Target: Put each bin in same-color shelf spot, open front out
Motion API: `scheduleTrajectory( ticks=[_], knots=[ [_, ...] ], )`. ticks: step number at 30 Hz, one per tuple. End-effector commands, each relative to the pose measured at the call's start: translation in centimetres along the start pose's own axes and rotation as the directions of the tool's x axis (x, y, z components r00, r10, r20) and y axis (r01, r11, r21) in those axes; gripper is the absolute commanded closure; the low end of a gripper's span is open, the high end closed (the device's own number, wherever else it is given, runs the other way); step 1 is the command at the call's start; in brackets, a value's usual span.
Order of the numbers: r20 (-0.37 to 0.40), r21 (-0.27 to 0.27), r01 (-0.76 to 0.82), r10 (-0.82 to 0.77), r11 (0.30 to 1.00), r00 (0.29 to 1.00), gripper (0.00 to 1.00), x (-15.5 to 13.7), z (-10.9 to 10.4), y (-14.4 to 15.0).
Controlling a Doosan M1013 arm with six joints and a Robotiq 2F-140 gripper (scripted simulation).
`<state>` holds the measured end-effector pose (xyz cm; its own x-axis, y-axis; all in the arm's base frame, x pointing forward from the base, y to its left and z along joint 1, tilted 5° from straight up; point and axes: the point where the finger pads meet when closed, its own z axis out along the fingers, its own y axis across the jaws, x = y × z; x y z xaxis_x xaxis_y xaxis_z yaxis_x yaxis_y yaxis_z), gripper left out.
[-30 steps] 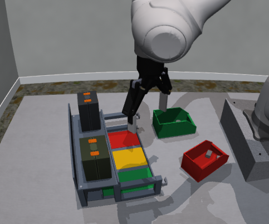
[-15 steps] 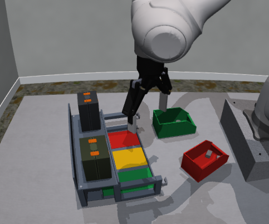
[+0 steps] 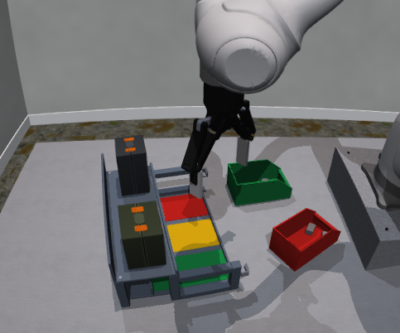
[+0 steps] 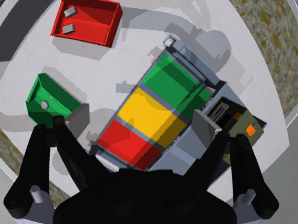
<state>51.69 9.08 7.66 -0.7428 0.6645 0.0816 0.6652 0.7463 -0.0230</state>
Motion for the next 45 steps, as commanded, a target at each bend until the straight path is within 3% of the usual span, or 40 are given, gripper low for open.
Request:
scheduleTrajectory(
  ticks=[1, 36, 45],
  knots=[
    [0.000, 0.000, 0.000, 0.000, 1.000, 1.000, 0.00, 0.0, 0.0, 0.0],
    [0.000, 0.000, 0.003, -0.003, 1.000, 1.000, 0.00, 0.1, 0.0, 0.0],
    [0.000, 0.000, 0.084, -0.084, 0.996, 0.996, 0.00, 1.6, 0.0, -0.6]
  ],
)
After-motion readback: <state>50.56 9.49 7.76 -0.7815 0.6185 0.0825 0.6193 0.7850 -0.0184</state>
